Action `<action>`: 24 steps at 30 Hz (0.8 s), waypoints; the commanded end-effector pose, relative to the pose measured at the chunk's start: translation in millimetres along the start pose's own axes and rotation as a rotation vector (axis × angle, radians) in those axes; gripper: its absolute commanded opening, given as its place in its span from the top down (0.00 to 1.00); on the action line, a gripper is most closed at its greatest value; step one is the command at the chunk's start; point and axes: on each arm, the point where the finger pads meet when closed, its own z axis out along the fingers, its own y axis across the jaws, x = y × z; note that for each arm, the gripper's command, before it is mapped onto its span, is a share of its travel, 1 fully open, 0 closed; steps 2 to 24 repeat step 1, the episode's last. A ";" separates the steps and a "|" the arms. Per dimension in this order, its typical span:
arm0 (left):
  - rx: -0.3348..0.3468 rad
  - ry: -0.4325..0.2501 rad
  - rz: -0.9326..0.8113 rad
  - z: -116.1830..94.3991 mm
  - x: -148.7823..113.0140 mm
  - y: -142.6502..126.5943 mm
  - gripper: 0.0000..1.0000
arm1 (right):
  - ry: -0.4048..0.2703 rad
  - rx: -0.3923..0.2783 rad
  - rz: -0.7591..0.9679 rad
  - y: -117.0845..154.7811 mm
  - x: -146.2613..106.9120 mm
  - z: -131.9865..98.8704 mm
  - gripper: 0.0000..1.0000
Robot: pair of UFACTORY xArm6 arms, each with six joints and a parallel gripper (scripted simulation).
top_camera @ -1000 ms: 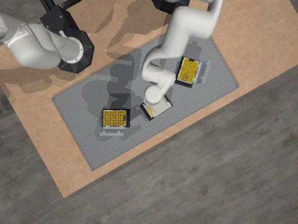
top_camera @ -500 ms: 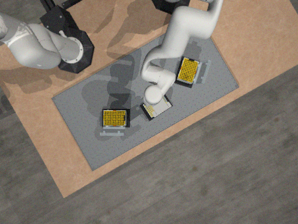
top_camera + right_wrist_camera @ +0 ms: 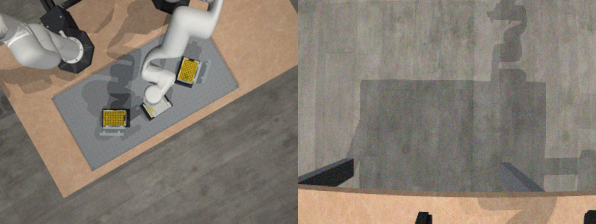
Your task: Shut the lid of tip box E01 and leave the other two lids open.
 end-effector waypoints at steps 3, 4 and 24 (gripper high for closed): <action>-0.004 0.004 0.000 -2.2 1.4 1.3 1.00 | 0.005 0.000 0.000 0.0 0.9 -2.2 0.00; -0.004 0.004 0.000 -2.2 1.4 1.3 1.00 | 0.005 0.000 0.000 0.0 0.9 -2.2 0.00; -0.004 0.004 0.000 -2.2 1.4 1.3 1.00 | 0.005 0.000 0.000 0.0 0.9 -2.2 0.00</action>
